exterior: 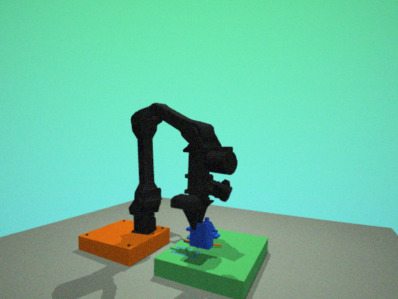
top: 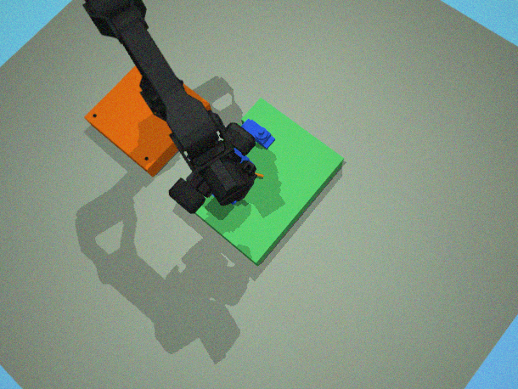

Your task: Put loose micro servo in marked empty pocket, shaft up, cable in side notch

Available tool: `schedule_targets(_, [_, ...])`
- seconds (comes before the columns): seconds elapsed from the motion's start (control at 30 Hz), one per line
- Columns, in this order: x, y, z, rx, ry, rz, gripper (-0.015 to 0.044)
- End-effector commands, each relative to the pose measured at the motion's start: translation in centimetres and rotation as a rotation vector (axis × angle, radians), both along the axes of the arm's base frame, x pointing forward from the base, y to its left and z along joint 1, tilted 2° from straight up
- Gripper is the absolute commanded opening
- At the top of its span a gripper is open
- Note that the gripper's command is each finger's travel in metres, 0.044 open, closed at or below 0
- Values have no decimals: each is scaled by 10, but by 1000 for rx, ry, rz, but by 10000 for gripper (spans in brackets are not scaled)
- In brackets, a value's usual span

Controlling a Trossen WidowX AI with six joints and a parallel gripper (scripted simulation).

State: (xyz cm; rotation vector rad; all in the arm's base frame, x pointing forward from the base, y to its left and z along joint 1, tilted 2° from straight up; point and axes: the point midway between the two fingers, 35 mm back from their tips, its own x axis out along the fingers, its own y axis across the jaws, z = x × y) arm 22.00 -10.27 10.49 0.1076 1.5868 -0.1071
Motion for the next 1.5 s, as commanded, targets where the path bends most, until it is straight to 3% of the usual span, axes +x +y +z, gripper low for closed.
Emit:
schedule_targets(0.0, [-16,2,2,-8,-5,3,0])
schedule_targets(0.27, [-45,5,2,-8,-3,3,0])
schedule_targets(1.47, [-46,5,-27,-8,-3,3,0])
